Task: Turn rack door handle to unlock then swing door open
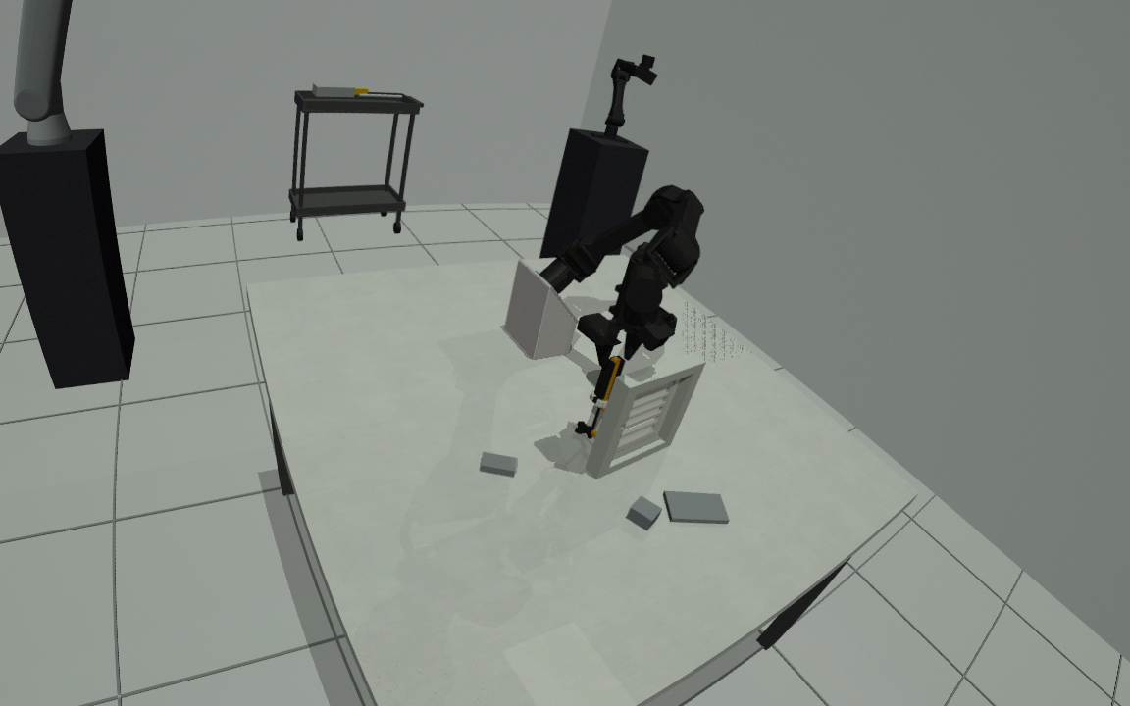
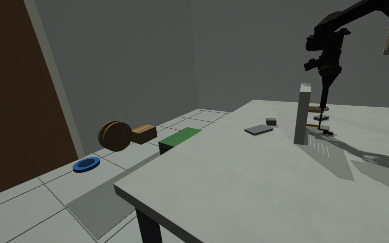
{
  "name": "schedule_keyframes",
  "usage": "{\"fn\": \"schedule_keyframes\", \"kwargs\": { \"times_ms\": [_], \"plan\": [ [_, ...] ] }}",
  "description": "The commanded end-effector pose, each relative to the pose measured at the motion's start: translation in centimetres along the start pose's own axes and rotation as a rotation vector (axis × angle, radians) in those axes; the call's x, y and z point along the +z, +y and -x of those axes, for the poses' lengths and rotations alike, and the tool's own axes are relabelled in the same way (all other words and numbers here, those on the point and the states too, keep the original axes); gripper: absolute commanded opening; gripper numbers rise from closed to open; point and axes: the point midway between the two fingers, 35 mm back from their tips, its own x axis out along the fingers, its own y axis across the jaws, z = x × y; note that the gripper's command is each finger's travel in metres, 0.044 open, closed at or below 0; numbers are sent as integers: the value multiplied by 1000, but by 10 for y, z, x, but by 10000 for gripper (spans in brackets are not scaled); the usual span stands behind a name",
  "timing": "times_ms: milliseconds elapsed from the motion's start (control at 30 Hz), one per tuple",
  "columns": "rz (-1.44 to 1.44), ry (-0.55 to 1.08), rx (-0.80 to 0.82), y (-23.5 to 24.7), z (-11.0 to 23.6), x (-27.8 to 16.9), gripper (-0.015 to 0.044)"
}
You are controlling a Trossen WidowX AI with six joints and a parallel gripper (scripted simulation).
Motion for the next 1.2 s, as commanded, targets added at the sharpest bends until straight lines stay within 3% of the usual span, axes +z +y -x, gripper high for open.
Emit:
{"fn": "schedule_keyframes", "kwargs": {
  "times_ms": [0, 733, 967, 1167],
  "plan": [
    [-5, 2, 7, 2, -9, -1, 298],
    [-4, 2, 9, 3, -43, -3, 298],
    [-4, 2, 9, 3, -43, -3, 114],
    [-4, 2, 9, 3, -43, -3, 74]
  ]
}}
